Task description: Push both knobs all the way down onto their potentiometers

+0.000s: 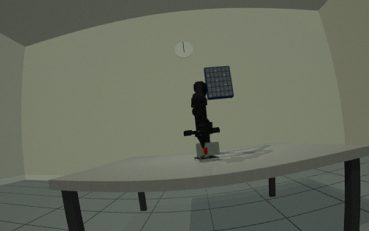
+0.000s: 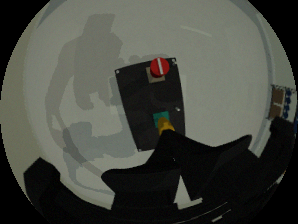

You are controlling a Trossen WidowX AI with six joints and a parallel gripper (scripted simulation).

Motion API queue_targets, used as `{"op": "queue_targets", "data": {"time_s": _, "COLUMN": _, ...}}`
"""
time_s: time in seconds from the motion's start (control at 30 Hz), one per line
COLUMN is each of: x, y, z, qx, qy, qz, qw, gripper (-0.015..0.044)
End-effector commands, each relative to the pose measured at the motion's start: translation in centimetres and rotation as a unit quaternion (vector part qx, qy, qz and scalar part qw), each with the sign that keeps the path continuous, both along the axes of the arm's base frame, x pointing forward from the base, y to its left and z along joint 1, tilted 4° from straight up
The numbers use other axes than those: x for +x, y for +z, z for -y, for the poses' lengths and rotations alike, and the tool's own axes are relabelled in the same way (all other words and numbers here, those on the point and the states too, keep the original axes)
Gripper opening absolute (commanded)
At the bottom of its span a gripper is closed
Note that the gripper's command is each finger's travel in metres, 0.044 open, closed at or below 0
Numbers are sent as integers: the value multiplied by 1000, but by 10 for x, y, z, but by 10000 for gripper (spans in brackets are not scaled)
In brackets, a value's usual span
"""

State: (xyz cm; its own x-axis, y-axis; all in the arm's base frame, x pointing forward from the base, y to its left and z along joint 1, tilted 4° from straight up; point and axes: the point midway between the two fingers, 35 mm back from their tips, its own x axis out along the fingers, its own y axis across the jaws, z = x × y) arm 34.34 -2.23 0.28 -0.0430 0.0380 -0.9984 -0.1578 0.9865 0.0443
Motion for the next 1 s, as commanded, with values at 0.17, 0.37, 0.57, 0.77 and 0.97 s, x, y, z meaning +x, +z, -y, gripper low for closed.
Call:
{"op": "queue_targets", "data": {"time_s": 0.17, "x": 1, "y": 14, "z": 1, "qx": -2, "qy": 1, "qz": 0, "qw": 1000, "gripper": 0}}
{"op": "queue_targets", "data": {"time_s": 0.37, "x": -1, "y": 8, "z": 0, "qx": 0, "qy": 0, "qz": -6, "qw": 1000, "gripper": 105}}
{"op": "queue_targets", "data": {"time_s": 0.57, "x": 0, "y": 10, "z": 1, "qx": 2, "qy": -1, "qz": 4, "qw": 1000, "gripper": 157}}
{"op": "queue_targets", "data": {"time_s": 0.77, "x": 10, "y": 20, "z": 2, "qx": 7, "qy": -58, "qz": 37, "qw": 998, "gripper": 0}}
{"op": "queue_targets", "data": {"time_s": 0.97, "x": 15, "y": 22, "z": 1, "qx": 6, "qy": -160, "qz": 30, "qw": 987, "gripper": 0}}
